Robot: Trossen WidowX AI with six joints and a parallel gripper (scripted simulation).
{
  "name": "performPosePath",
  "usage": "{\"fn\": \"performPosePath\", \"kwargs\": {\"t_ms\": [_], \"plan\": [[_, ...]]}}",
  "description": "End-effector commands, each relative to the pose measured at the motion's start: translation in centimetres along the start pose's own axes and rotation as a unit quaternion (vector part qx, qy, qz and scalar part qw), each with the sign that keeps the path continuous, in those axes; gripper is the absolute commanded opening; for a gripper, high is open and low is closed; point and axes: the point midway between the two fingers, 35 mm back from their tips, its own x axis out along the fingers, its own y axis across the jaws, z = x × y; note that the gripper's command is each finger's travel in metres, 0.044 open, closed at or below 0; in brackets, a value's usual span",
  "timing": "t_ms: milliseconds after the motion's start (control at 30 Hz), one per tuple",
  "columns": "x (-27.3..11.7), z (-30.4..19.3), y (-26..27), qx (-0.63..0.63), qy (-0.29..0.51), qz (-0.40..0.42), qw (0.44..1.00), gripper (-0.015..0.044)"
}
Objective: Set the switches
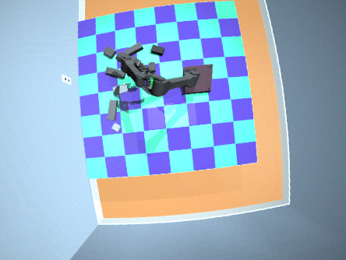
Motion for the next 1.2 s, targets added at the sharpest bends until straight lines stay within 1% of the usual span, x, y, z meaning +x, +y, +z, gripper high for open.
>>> {"fn": "performPosePath", "kwargs": {"t_ms": [0,200,567,667,1000,1100,1133,1167], "plan": [[0.3,-1.2,-1.2,0.012,-0.004,0.039,0.999,0.0000],[0.9,-2.6,-2.4,0.026,-0.011,0.085,0.996,0.0000],[0.9,-2.6,-2.5,0.028,-0.013,0.083,0.996,0.0000],[0.5,-2.8,-1.8,0.028,-0.024,0.067,0.997,0.0079],[-1.6,-3.5,3.6,0.025,-0.089,-0.054,0.994,0.0341],[-1.7,-3.5,4.0,0.025,-0.092,-0.063,0.993,0.0420],[-1.7,-3.5,4.0,0.025,-0.092,-0.063,0.993,0.0440],[-1.7,-3.5,4.0,0.025,-0.092,-0.063,0.993,0.0440]]}}
